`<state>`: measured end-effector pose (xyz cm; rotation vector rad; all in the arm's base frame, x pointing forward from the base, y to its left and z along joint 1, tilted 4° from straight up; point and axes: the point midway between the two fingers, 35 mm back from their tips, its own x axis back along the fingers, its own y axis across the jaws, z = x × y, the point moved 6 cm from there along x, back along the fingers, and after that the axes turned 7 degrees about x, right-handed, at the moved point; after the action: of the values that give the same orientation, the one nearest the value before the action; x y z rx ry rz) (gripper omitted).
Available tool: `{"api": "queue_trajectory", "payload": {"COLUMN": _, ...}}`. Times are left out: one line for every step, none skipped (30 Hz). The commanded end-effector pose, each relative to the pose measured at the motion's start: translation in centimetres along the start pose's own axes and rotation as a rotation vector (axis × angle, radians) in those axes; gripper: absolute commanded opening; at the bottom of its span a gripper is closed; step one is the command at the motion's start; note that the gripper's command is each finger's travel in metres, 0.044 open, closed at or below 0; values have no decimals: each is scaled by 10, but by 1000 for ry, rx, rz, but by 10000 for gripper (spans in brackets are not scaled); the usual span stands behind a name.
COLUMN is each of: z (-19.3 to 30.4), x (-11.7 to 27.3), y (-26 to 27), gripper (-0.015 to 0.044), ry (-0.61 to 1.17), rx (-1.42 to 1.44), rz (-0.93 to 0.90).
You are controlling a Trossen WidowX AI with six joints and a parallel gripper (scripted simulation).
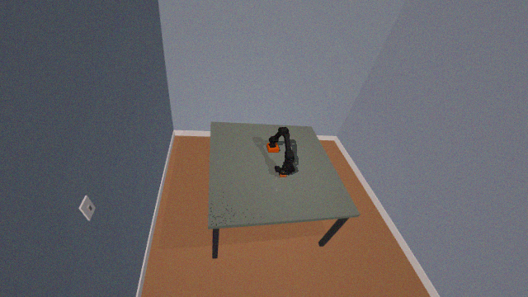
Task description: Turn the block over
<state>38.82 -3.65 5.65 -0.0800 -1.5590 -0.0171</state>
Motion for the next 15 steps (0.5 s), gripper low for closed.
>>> {"api": "queue_trajectory", "payload": {"z": 0, "x": -3, "y": 0, "gripper": 183, "ry": 6, "rx": -2, "rz": 3}}
{"api": "queue_trajectory", "payload": {"z": 0, "x": -3, "y": 0, "gripper": 176, "ry": 6, "rx": -2, "rz": 3}}
{"api": "queue_trajectory", "payload": {"z": 0, "x": -3, "y": 0, "gripper": 169, "ry": 6, "rx": -2, "rz": 3}}
{"api": "queue_trajectory", "payload": {"z": 0, "x": -3, "y": 0, "gripper": 162, "ry": 6, "rx": -2, "rz": 3}}
{"api": "queue_trajectory", "payload": {"z": 0, "x": -3, "y": 0, "gripper": 156, "ry": 6, "rx": -2, "rz": 3}}
{"api": "queue_trajectory", "payload": {"z": 0, "x": -3, "y": 0, "gripper": 149, "ry": 6, "rx": -2, "rz": 3}}
{"api": "queue_trajectory", "payload": {"z": 0, "x": -3, "y": 0, "gripper": 143, "ry": 6, "rx": -2, "rz": 3}}
{"api": "queue_trajectory", "payload": {"z": 0, "x": -1, "y": 0, "gripper": 116, "ry": 6, "rx": -2, "rz": 3}}
{"api": "queue_trajectory", "payload": {"z": 0, "x": 2, "y": 0, "gripper": 90, "ry": 6, "rx": -2, "rz": 3}}
{"api": "queue_trajectory", "payload": {"z": 0, "x": 8, "y": 0, "gripper": 64, "ry": 6, "rx": -2, "rz": 3}}
{"api": "queue_trajectory", "payload": {"z": 0, "x": 16, "y": 0, "gripper": 38, "ry": 6, "rx": -2, "rz": 3}}
{"api": "queue_trajectory", "payload": {"z": 0, "x": 22, "y": 0, "gripper": 11, "ry": 6, "rx": -2, "rz": 3}}
{"api": "queue_trajectory", "payload": {"z": 0, "x": 26, "y": 0, "gripper": 0, "ry": 6, "rx": -2, "rz": 3}}
{"api": "queue_trajectory", "payload": {"z": 0, "x": 27, "y": 0, "gripper": 0, "ry": 6, "rx": -2, "rz": 3}}
{"api": "queue_trajectory", "payload": {"z": 0, "x": 27, "y": 0, "gripper": 0, "ry": 6, "rx": -2, "rz": 3}}
